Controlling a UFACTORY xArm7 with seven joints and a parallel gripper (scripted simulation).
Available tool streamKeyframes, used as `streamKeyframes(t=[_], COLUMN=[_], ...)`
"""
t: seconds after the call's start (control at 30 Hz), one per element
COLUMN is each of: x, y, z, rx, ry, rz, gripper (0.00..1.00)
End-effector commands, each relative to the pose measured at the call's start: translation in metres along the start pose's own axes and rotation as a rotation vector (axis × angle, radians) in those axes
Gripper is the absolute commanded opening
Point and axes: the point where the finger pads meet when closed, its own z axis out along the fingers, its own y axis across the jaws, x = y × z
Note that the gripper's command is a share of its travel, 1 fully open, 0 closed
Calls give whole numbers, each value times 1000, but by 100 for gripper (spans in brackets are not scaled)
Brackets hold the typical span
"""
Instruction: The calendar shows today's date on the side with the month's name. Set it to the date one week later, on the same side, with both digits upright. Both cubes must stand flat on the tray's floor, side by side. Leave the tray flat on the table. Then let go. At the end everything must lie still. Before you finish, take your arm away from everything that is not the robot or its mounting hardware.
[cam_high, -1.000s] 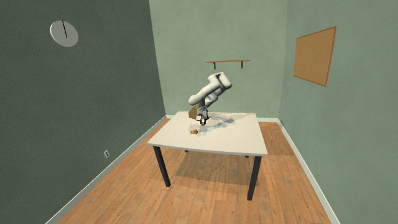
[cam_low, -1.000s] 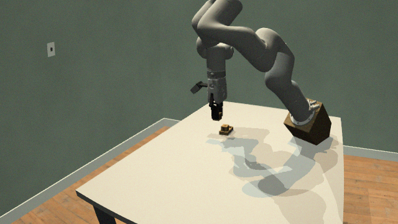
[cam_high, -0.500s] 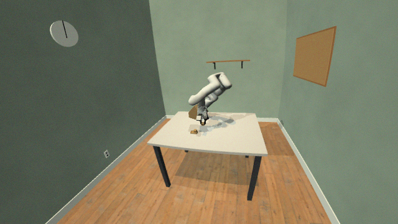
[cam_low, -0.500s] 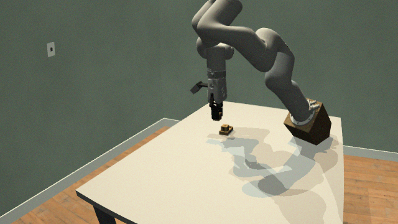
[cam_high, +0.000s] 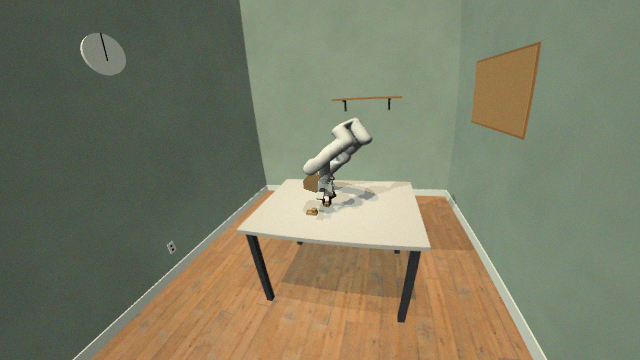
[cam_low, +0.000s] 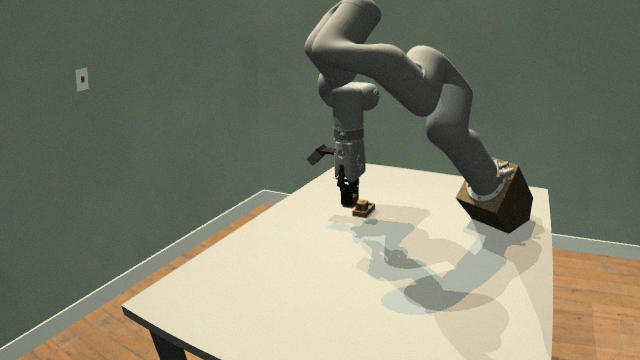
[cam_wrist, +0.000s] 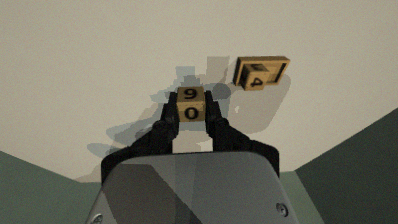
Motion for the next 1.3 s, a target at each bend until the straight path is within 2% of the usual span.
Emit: streamKeyframes(t=[0.0, 0.23, 0.43, 1.27], x=[2, 2, 2, 2], y=[1, 1, 1, 1], z=[13, 43, 55, 57], rx=[0, 0, 0, 0], ry=[7, 7, 7, 7], rz=[-1, -1, -1, -1], gripper=[27, 27, 27, 27])
